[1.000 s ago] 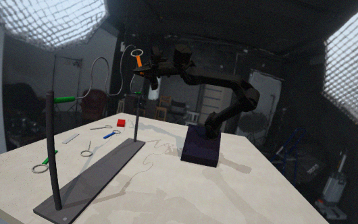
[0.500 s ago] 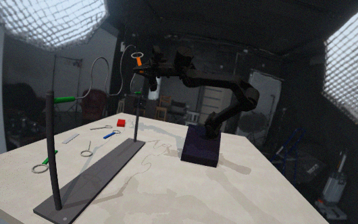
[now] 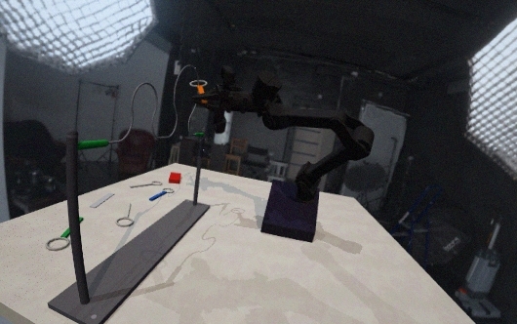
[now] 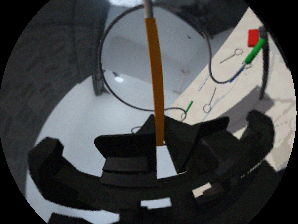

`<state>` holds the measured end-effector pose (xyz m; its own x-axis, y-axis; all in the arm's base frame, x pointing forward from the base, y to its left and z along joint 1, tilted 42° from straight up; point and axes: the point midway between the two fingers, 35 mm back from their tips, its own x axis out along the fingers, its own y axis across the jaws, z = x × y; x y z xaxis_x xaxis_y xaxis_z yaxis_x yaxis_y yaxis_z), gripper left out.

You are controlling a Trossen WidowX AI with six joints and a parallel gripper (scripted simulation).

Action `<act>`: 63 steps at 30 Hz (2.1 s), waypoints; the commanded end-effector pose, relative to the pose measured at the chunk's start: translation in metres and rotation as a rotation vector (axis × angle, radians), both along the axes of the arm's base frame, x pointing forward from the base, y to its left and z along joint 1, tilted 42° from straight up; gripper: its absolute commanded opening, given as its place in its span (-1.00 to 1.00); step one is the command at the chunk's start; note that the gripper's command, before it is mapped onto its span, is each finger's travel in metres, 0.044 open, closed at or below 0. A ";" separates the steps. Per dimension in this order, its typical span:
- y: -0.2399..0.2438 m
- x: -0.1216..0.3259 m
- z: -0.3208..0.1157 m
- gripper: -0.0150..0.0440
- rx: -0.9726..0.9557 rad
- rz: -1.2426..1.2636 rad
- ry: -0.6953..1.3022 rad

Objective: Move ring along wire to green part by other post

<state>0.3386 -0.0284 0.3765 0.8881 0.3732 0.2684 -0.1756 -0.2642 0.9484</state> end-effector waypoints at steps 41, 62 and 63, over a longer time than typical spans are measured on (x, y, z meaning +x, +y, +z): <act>-0.007 -0.001 0.012 -1.00 0.503 0.024 -0.027; -0.013 -0.001 0.018 -1.00 0.765 0.038 -0.045; -0.013 -0.001 0.018 -1.00 0.778 0.039 -0.046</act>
